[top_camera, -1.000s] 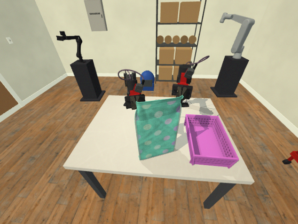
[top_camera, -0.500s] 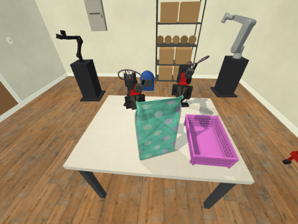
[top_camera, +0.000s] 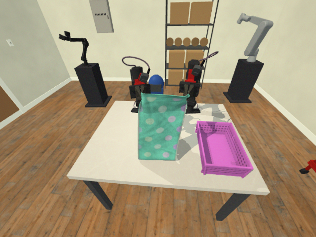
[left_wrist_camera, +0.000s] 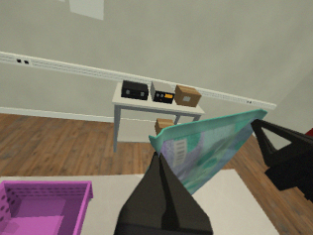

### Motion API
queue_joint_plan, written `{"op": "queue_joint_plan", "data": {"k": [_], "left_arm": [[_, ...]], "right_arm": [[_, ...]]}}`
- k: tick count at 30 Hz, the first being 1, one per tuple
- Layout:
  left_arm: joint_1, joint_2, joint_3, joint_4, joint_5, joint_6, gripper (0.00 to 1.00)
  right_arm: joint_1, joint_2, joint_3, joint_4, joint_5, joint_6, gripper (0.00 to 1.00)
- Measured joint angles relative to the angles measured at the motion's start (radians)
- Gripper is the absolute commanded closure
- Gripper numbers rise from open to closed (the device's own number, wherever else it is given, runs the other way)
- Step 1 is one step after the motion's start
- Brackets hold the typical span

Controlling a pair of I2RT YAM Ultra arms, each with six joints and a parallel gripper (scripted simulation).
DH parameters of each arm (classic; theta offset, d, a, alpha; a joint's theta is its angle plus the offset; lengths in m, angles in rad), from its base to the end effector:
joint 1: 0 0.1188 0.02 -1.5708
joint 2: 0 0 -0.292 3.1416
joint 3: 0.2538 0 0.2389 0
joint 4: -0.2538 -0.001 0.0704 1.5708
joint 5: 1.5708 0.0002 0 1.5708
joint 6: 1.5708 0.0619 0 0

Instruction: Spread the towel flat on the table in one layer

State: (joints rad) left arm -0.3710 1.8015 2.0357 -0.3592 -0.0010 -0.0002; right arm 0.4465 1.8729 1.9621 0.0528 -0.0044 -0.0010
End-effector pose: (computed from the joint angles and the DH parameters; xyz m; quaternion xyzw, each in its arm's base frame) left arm 0.4002 -0.1546 0.4984 0.1379 0.7371 -0.1217 0.6503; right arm 0.4169 0.2010 0.4964 -0.1470 0.6385 0.1683 0.7365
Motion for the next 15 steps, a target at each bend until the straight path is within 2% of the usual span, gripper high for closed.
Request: {"op": "queue_joint_plan", "data": {"k": [15], "left_arm": [[-0.018, -0.014, -0.023, -0.145, 0.000, 0.000, 1.00]], "right_arm": [[0.000, -0.006, -0.001, -0.256, 0.000, 0.000, 1.00]]}}
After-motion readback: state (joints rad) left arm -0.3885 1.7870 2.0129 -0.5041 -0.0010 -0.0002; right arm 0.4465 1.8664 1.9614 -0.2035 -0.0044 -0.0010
